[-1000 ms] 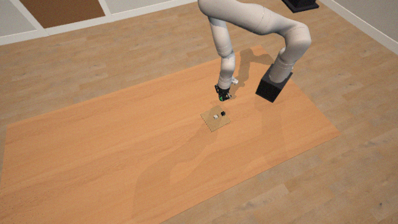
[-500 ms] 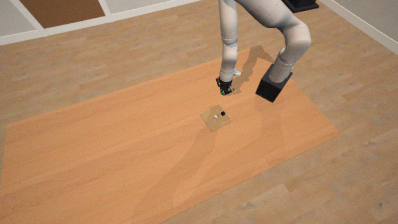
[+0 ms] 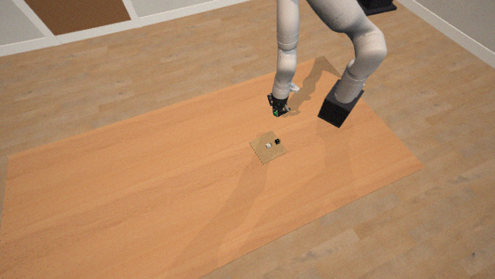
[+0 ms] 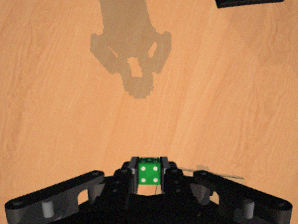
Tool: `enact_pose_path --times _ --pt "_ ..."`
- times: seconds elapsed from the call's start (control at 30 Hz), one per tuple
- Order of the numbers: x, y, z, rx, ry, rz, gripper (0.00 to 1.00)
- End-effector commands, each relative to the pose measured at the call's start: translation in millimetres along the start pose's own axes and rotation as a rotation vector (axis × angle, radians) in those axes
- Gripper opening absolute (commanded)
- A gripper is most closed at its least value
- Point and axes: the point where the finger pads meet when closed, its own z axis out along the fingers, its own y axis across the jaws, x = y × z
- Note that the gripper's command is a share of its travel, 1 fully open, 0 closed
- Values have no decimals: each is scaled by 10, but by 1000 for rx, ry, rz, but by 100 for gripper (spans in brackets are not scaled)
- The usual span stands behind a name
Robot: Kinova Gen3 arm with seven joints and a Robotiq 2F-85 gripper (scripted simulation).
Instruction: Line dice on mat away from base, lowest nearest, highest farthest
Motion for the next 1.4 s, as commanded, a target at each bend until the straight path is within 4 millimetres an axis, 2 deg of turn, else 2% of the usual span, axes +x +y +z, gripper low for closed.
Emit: enact_pose_path --times 0.0,0.1,0.23,0.3,0.33,0.43,0.47,0.5,0.53,0.63,0.7,0.8,0.9,1.37 --pt "8 -17 -12 3 3 14 15" --pt "-93 -32 1 9 7 30 15" --pt "-433 -8 24 24 18 85 15" --pt "-433 -8 24 24 18 85 15" --pt "-556 17 25 27 19 104 15" --pt "-964 159 11 28 15 161 15" --pt "-964 159 11 28 15 161 15" --pt "-1101 229 1 26 12 179 15" --pt "-1111 256 2 21 11 175 15" --pt "-1445 461 -38 10 1 217 15" --pt "-1580 561 -60 3 -4 233 15" --pt "-1650 617 -73 -1 -6 241 15" --pt "-1678 573 -74 5 -18 246 15" --pt "-1660 576 -34 4 -10 248 15"
